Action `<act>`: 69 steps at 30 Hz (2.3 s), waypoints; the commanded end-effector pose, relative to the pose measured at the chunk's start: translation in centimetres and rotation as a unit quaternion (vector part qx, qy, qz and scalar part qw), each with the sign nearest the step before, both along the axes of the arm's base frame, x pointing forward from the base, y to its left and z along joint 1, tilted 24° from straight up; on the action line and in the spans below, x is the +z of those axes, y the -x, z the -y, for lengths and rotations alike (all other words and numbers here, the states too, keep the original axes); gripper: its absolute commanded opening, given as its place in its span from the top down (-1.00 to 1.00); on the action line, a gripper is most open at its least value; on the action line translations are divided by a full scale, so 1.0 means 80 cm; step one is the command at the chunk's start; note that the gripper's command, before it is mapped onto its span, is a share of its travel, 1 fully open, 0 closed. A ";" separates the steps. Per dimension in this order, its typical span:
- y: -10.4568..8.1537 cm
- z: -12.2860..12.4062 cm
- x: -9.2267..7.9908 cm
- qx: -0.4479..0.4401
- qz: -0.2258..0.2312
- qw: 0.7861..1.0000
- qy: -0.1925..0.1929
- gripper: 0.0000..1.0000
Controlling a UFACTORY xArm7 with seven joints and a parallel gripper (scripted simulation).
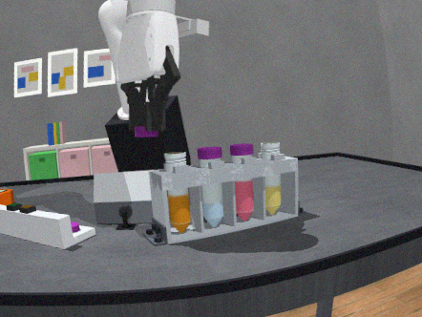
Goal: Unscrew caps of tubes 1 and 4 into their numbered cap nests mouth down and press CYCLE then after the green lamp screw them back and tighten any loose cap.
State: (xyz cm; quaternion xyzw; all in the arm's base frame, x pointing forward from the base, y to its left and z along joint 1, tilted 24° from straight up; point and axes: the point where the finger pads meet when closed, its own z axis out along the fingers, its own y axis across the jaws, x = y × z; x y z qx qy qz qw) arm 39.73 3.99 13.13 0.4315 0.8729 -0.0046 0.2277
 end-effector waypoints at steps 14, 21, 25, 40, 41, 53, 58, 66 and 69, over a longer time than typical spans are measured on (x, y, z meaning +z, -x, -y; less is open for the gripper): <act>0.029 0.110 0.010 0.203 -0.046 0.976 0.058 1.00; 0.042 0.159 0.012 0.203 -0.046 0.976 0.058 1.00; 0.050 0.187 0.014 0.202 -0.047 0.976 0.058 1.00; 0.077 0.287 0.019 0.202 -0.047 0.976 0.058 1.00; 0.079 0.294 0.019 0.202 -0.047 0.976 0.058 1.00; 0.094 0.349 0.022 0.202 -0.047 0.976 0.059 1.00; 0.094 0.349 0.022 0.202 -0.047 0.976 0.059 1.00; 0.087 0.352 0.005 0.202 -0.047 0.976 0.059 1.00; 0.080 0.355 -0.012 0.202 -0.047 0.976 0.058 1.00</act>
